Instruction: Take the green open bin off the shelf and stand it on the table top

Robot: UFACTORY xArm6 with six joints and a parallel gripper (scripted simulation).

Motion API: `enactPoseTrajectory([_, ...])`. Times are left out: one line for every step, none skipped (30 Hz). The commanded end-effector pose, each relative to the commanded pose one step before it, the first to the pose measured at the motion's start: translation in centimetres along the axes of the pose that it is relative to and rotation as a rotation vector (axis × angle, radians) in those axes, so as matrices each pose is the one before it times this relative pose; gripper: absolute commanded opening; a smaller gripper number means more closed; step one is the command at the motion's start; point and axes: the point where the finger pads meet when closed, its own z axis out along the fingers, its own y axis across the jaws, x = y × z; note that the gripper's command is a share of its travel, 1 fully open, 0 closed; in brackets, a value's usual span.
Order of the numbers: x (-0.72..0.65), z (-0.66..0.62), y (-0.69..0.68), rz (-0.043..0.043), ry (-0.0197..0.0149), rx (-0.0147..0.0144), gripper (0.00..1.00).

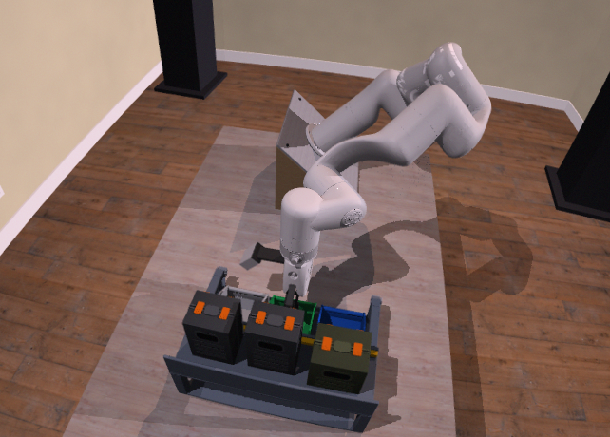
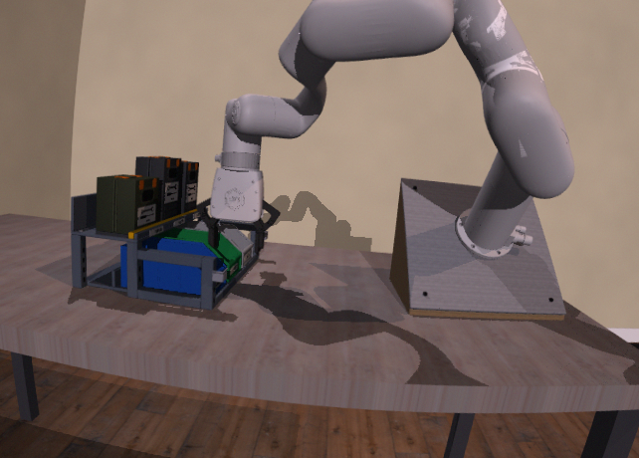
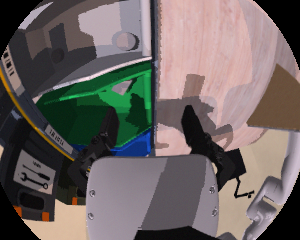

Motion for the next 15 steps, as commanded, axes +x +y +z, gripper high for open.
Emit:
enactPoseTrajectory([0.006, 0.654, -0.416, -0.0024, -0.00001, 0.00771, 1.0])
enactPoseTrajectory([0.0, 0.0, 0.0, 0.0, 0.0, 0.0, 1.0])
enactPoseTrajectory([0.0, 0.0, 0.0, 0.0, 0.0, 0.0, 1.0])
enactPoseTrajectory([0.0, 0.0, 0.0, 0.0, 0.0, 0.0, 1.0])
enactPoseTrajectory([0.0, 0.0, 0.0, 0.0, 0.0, 0.0, 1.0])
enactPoseTrajectory([0.0, 0.0, 0.0, 0.0, 0.0, 0.0, 1.0])
enactPoseTrajectory([0.0, 0.0, 0.0, 0.0, 0.0, 0.0, 1.0])
enactPoseTrajectory([0.0, 0.0, 0.0, 0.0, 0.0, 0.0, 1.0])
enactPoseTrajectory([0.0, 0.0, 0.0, 0.0, 0.0, 0.0, 1.0])
enactPoseTrajectory([0.0, 0.0, 0.0, 0.0, 0.0, 0.0, 1.0])
enactPoseTrajectory([-0.008, -0.032, -0.039, -0.00047, 0.00021, 0.00117, 1.0])
enactPoseTrajectory([0.001, 0.038, 0.021, 0.00014, -0.0001, -0.00031, 1.0])
enactPoseTrajectory([0.001, 0.038, 0.021, 0.00014, -0.0001, -0.00031, 1.0])
enactPoseTrajectory([0.001, 0.038, 0.021, 0.00014, -0.0001, -0.00031, 1.0])
enactPoseTrajectory([0.001, 0.038, 0.021, 0.00014, -0.0001, -0.00031, 1.0])
